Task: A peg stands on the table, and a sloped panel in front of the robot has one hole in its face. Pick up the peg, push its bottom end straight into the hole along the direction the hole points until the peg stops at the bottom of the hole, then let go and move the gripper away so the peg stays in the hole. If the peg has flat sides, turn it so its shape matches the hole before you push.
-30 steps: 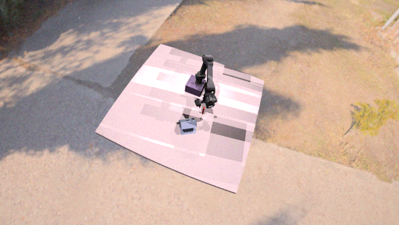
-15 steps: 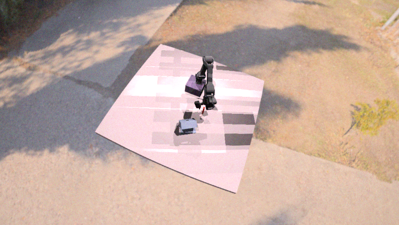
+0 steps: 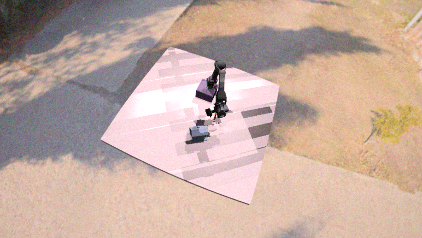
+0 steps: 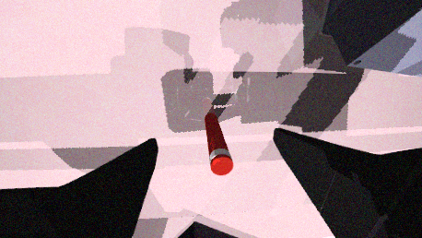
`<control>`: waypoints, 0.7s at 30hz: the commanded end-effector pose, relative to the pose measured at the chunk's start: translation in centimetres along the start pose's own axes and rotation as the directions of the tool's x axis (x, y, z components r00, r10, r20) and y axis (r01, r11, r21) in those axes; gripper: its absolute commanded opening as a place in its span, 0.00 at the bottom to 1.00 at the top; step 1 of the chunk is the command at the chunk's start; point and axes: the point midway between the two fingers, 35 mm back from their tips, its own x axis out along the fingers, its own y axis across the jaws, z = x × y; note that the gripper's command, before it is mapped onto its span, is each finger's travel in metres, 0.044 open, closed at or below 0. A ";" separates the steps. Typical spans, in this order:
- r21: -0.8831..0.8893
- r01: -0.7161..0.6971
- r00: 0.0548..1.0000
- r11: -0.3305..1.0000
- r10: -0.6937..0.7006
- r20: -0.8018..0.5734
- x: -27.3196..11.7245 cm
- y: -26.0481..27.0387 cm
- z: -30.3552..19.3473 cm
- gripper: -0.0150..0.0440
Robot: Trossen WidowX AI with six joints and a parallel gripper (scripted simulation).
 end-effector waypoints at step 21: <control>0.000 -0.001 1.000 1.000 0.001 -0.005 1.5 0.1 -0.3 0.60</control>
